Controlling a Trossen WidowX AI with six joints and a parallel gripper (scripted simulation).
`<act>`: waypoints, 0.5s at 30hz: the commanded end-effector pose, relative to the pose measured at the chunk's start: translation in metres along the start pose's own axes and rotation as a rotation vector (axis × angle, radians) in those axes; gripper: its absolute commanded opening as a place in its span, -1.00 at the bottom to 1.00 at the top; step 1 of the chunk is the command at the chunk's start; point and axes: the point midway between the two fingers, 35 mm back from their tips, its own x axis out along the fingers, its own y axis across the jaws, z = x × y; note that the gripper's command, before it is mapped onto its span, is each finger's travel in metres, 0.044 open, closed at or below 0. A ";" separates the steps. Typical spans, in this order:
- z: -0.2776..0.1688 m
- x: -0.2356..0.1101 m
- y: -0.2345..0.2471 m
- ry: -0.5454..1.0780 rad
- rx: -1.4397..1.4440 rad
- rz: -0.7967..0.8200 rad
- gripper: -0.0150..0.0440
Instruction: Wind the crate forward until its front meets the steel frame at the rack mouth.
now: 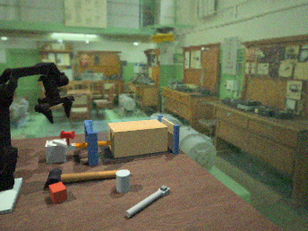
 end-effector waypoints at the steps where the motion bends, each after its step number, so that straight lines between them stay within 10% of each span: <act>1: 0.000 0.000 0.000 -0.003 -0.004 0.002 1.00; 7: 0.000 0.000 0.000 0.000 0.000 0.000 1.00; 15: 0.000 0.000 0.000 0.000 0.000 0.000 0.29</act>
